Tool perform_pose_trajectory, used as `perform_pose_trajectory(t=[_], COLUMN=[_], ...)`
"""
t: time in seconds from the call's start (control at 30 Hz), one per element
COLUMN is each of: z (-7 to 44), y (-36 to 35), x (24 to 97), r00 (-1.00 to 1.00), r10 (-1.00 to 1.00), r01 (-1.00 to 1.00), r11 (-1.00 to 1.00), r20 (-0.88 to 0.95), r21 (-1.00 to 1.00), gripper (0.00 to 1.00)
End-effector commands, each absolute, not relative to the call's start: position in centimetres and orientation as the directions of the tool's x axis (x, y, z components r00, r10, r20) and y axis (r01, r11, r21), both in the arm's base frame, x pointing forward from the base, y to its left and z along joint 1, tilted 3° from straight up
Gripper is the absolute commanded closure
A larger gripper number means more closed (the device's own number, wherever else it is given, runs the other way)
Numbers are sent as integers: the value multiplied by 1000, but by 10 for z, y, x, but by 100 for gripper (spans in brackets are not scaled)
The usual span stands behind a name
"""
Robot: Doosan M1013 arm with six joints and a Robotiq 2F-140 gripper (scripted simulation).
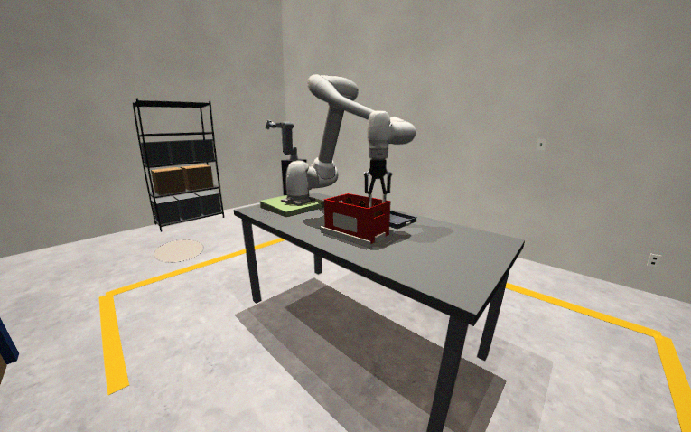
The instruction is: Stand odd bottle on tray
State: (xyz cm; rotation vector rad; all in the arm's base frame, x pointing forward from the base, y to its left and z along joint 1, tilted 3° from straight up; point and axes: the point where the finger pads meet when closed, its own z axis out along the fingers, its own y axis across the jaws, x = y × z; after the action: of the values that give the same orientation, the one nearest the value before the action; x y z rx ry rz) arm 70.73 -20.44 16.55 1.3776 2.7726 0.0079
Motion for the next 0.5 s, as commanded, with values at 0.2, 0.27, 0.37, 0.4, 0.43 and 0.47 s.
perform_pose_trajectory(t=[0.2,0.27,0.37,0.4,0.43,0.47], z=[164,166,172,172,172,174], y=[-204,-203,-203,-203,-203,-203], x=[708,708,708,708,708,708], r00=[-602,-602,-602,-602,-602,-602], r10=[798,798,798,798,798,798], r01=[797,797,797,797,797,797], r11=[603,603,603,603,603,603], r20=[-39,-39,-39,-39,-39,-39], r21=[24,24,24,24,24,24], gripper=[62,62,62,62,62,62])
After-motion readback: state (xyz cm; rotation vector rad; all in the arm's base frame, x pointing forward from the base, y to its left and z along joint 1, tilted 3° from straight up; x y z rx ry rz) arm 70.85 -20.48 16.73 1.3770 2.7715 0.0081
